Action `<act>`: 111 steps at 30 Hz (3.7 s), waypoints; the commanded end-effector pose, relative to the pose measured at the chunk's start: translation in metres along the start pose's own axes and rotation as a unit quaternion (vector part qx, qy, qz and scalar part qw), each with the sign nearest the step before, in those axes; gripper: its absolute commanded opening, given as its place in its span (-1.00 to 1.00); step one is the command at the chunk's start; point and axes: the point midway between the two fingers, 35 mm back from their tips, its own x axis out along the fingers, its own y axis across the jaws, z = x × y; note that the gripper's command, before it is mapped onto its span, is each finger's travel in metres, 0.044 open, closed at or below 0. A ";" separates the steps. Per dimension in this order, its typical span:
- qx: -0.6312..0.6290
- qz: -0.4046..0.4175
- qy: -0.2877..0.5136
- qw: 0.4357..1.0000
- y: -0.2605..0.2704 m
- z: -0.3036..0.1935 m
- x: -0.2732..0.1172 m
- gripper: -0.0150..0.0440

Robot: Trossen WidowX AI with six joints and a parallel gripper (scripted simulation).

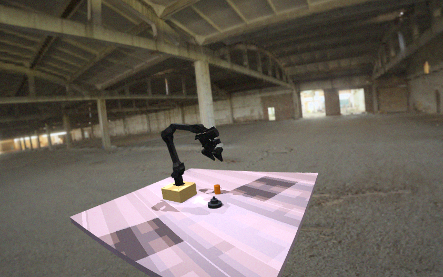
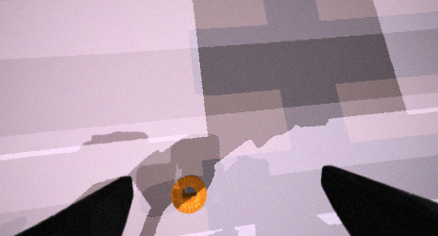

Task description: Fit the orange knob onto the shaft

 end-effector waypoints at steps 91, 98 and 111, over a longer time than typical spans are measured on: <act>0.541 -0.116 0.216 0.804 0.036 -0.109 0.190 0.73; 0.541 -0.116 0.216 0.804 0.036 -0.109 0.190 0.11; 0.541 -0.116 0.216 0.805 0.029 -0.089 0.166 -0.49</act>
